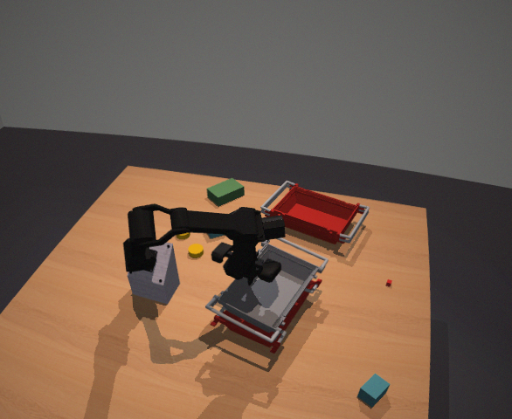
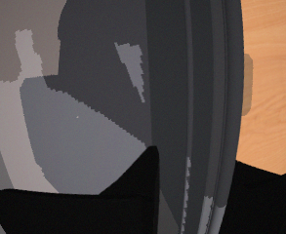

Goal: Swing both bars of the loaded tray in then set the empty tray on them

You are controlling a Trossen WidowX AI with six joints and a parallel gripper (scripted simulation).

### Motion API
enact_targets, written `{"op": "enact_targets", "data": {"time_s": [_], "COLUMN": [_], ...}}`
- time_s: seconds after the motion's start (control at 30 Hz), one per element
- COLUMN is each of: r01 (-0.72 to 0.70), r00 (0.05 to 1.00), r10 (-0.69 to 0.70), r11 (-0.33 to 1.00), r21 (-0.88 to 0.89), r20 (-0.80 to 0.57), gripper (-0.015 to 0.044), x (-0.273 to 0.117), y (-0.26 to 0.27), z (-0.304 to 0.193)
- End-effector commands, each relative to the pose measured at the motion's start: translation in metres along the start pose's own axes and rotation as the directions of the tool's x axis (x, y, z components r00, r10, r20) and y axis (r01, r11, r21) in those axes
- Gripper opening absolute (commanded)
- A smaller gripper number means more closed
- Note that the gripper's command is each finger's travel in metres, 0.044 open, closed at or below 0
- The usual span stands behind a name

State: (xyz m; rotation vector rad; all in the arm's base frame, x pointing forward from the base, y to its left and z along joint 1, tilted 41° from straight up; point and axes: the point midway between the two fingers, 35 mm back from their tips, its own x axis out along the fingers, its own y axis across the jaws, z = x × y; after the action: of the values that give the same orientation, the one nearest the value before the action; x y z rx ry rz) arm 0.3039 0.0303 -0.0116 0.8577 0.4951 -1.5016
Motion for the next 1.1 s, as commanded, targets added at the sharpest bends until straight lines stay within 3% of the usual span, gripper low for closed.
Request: {"op": "enact_targets", "data": {"time_s": [0.0,1.07], "r01": [0.024,0.024], "r00": [1.0,1.0], "r10": [-0.024,-0.024], "r11": [1.0,1.0], "r21": [-0.007,-0.007], "r20": [0.003,0.003], "gripper": [0.0,0.0], "x": [0.005,0.013], "y": [-0.004,-0.006], "z": [0.002,0.001]}}
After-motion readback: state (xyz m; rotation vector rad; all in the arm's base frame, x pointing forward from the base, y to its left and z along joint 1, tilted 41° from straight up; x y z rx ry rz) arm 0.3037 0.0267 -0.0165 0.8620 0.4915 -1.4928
